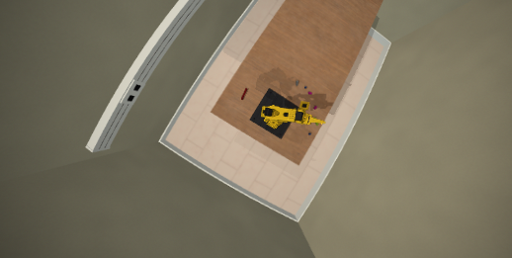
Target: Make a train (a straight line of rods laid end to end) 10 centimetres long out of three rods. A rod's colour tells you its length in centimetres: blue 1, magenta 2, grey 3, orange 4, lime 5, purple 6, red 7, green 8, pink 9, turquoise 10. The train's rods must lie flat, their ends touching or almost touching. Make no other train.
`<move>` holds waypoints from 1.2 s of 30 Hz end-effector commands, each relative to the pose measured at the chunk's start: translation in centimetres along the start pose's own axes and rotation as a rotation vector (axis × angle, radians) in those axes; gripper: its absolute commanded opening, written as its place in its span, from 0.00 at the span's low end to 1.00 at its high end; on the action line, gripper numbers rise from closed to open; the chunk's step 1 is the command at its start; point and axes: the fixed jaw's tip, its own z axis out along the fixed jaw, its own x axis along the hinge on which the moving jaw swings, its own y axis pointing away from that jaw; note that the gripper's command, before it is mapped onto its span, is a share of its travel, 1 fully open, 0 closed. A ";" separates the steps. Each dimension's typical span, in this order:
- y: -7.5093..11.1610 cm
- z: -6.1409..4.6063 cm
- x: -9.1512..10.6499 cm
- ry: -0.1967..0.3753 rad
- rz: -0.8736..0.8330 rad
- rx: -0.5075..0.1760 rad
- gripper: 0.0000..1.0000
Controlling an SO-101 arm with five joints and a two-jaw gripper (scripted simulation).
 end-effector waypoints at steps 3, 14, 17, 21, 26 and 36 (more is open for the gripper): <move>0.1 0.3 0.1 0.003 -0.005 -0.013 1.00; 0.1 0.3 0.1 0.003 -0.005 -0.013 1.00; 0.1 0.3 0.1 0.003 -0.006 -0.013 1.00; 0.1 0.3 0.1 0.003 -0.013 -0.015 1.00; 0.0 0.2 0.2 0.005 -0.036 -0.020 0.99; -0.4 0.2 0.4 0.010 -0.120 -0.041 0.95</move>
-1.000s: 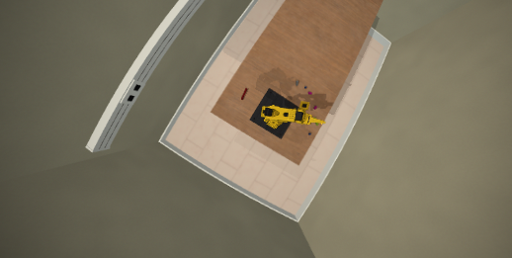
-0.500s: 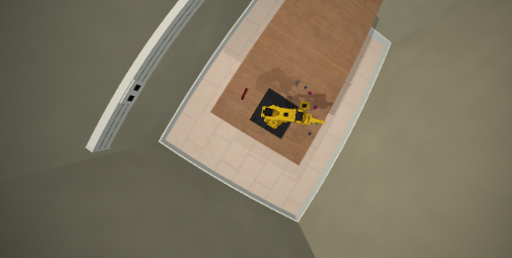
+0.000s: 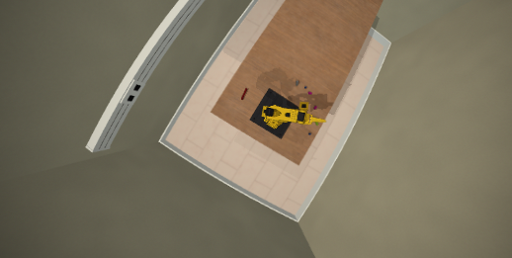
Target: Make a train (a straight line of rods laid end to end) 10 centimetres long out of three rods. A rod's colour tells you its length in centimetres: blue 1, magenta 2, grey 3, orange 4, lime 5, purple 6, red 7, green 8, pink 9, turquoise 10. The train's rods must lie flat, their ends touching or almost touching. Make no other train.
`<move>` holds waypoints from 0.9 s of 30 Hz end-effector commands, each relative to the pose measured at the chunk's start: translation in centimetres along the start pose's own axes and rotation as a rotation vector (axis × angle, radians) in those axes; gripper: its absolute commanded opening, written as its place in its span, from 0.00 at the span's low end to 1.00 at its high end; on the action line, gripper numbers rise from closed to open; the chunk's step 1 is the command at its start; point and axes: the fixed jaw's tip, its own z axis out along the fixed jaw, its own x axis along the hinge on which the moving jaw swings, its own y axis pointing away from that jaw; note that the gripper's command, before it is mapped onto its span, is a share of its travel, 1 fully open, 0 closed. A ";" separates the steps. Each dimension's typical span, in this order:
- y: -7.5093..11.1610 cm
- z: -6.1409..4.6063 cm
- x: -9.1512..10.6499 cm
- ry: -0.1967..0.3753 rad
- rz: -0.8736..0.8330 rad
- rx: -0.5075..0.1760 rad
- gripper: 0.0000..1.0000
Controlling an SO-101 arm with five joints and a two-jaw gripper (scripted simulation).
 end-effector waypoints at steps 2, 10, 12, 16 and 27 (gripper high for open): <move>-0.6 -0.2 0.3 0.007 -0.067 0.002 0.94; -1.2 -0.2 0.7 0.010 -0.184 -0.028 0.89; -1.5 -0.2 0.9 0.010 -0.231 -0.040 0.87; -2.0 -0.1 1.3 0.008 -0.336 -0.067 0.83; -3.6 0.6 2.4 -0.016 -0.613 -0.138 0.71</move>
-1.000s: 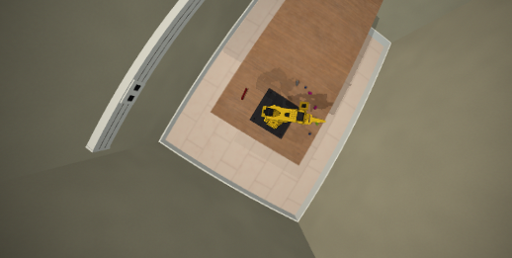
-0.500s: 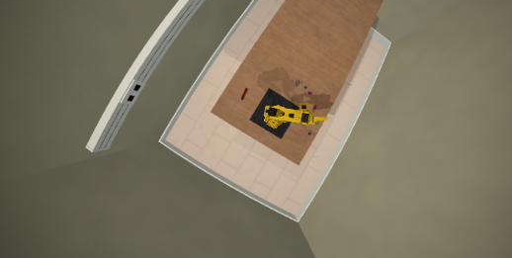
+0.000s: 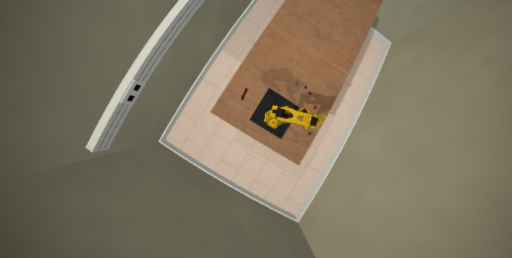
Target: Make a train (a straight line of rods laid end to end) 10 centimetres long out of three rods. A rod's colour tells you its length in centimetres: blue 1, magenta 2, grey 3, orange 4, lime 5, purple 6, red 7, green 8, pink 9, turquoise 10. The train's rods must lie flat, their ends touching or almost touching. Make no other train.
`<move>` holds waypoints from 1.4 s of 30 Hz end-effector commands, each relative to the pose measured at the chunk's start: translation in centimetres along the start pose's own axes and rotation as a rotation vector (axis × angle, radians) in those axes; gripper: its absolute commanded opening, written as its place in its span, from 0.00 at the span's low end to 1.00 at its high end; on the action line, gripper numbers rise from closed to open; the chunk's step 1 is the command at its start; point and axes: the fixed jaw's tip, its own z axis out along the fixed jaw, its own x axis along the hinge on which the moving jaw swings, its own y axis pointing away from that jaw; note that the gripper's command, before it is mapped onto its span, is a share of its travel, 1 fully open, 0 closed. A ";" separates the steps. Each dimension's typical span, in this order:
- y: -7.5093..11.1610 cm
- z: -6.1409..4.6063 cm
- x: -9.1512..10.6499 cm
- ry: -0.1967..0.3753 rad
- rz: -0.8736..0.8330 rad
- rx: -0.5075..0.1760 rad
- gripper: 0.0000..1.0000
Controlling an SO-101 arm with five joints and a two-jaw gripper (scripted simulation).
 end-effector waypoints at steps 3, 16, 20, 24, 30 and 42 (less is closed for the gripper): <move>-0.6 0.2 1.2 -0.015 -0.146 -0.025 0.67; -1.4 2.2 4.0 -0.102 -0.562 -0.088 0.50; -1.5 2.9 4.6 -0.128 -0.661 -0.096 0.46; -1.5 3.8 5.4 -0.164 -0.787 -0.102 0.41; -1.5 5.2 6.4 -0.216 -0.954 -0.102 0.33; -1.3 7.2 7.4 -0.285 -1.162 -0.088 0.25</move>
